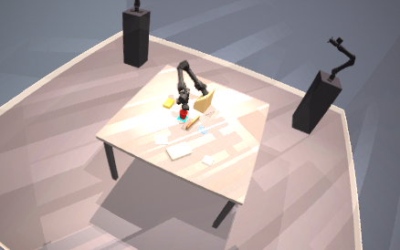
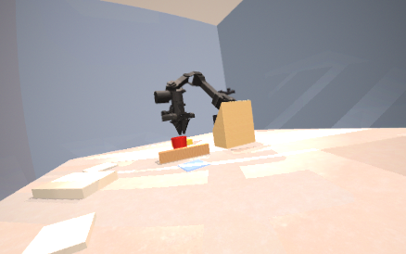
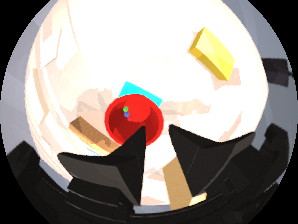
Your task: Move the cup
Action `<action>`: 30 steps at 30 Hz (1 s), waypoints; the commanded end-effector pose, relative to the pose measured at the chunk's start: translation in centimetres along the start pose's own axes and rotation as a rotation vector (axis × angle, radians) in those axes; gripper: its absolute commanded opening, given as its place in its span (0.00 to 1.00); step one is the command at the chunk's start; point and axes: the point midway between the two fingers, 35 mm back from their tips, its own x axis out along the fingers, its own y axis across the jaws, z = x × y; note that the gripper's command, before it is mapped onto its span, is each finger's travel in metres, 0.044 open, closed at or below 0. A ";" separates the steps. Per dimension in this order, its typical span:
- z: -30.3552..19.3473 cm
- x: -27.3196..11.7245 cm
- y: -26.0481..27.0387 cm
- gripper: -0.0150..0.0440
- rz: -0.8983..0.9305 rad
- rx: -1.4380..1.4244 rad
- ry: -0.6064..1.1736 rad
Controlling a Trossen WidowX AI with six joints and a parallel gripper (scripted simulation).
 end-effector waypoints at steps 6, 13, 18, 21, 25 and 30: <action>0.0 -1.2 -0.1 0.47 0.004 0.005 -0.002; 0.0 -0.8 -0.1 0.78 -0.001 -0.001 -0.002; 0.0 -1.4 0.0 1.00 0.001 -0.001 -0.001; 0.0 -2.6 0.1 1.00 0.003 0.000 0.001; 0.0 -4.3 0.1 1.00 0.005 0.001 0.002; 0.0 -6.3 0.1 1.00 0.005 0.003 0.002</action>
